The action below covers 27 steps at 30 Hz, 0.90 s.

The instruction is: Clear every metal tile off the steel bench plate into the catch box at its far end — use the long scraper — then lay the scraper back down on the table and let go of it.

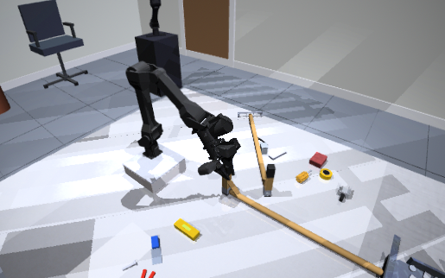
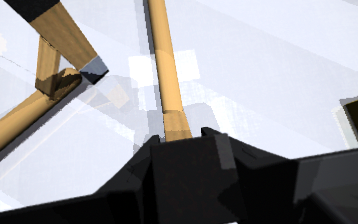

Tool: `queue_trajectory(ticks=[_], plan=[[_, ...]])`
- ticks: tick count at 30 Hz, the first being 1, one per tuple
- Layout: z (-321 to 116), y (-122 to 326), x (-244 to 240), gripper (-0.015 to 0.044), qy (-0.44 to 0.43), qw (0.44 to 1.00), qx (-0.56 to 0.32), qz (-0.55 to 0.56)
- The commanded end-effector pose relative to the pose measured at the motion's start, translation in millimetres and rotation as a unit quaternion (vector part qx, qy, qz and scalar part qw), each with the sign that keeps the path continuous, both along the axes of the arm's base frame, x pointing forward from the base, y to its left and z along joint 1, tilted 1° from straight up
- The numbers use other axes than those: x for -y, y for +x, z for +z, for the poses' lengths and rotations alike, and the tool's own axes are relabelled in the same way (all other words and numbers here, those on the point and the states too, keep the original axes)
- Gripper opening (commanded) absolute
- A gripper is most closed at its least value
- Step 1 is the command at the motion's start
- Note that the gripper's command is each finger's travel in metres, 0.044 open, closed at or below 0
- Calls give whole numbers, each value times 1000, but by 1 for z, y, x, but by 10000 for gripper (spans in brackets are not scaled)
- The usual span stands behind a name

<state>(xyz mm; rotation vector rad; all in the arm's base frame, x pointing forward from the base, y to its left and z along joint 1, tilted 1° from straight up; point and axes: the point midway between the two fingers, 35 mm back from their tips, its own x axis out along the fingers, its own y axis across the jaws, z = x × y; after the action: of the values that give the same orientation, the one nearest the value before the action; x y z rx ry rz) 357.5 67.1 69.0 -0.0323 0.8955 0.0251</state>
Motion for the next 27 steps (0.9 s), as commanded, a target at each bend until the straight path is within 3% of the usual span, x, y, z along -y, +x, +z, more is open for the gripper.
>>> queue_trajectory(ticks=[1, 27], plan=[[3, 11, -2, 0, 0, 1000, 7, 3], [4, 42, -5, 0, 1, 1000, 9, 4]])
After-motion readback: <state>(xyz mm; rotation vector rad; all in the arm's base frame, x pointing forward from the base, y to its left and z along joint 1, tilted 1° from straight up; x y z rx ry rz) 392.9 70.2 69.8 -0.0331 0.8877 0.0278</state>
